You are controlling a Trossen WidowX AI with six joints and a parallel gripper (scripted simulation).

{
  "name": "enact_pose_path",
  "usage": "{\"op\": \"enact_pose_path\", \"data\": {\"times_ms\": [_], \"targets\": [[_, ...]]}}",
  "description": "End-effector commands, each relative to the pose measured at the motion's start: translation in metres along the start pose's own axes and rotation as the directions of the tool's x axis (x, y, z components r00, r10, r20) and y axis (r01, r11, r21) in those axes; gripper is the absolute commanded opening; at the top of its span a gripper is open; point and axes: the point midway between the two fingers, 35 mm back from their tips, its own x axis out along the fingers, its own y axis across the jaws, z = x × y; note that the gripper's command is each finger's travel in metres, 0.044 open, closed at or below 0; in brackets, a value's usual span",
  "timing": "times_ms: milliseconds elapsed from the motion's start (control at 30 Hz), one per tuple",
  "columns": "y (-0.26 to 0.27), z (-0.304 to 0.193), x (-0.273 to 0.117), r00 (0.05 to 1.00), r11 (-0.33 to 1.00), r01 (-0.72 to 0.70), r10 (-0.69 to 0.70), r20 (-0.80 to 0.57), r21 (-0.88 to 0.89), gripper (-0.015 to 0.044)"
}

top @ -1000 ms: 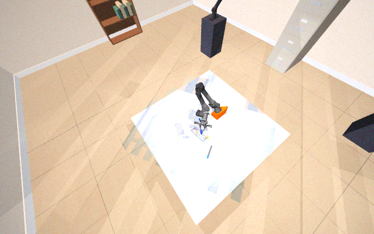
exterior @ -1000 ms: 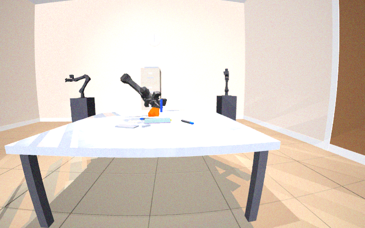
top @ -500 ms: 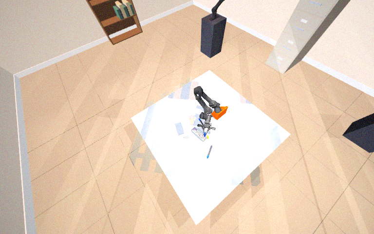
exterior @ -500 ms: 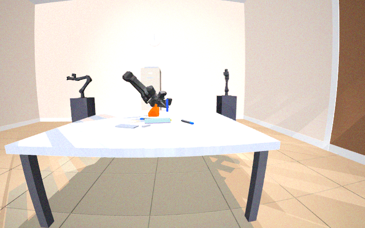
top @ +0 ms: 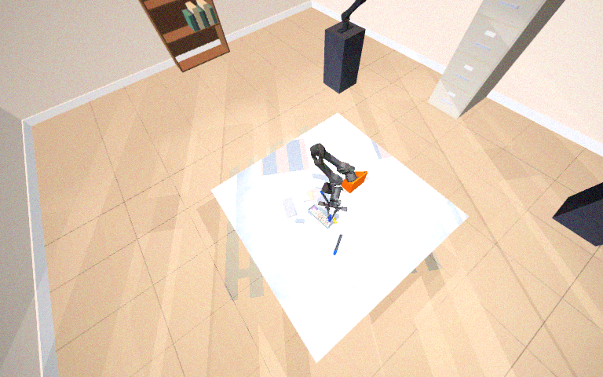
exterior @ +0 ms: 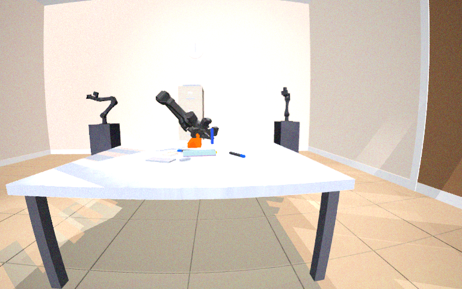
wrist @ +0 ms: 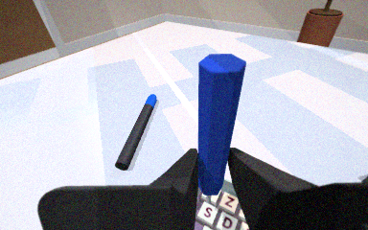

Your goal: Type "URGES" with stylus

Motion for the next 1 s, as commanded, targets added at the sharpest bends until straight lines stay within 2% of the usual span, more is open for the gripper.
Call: {"op": "enact_pose_path", "data": {"times_ms": [0,33,133,967], "targets": [[0.0016,-0.0032,-0.0004,1.000,1.000,-0.006,0.006,-0.001,-0.004,0.0000],[0.0016,-0.0032,-0.0004,1.000,1.000,-0.006,0.006,-0.001,-0.004,0.0000],[0.0011,-0.0051,0.0012,1.000,1.000,-0.007,0.007,-0.002,-0.003,0.0079],[-0.0001,-0.0067,0.0025,1.000,1.000,-0.007,0.007,-0.002,-0.003,0.0081]]}}
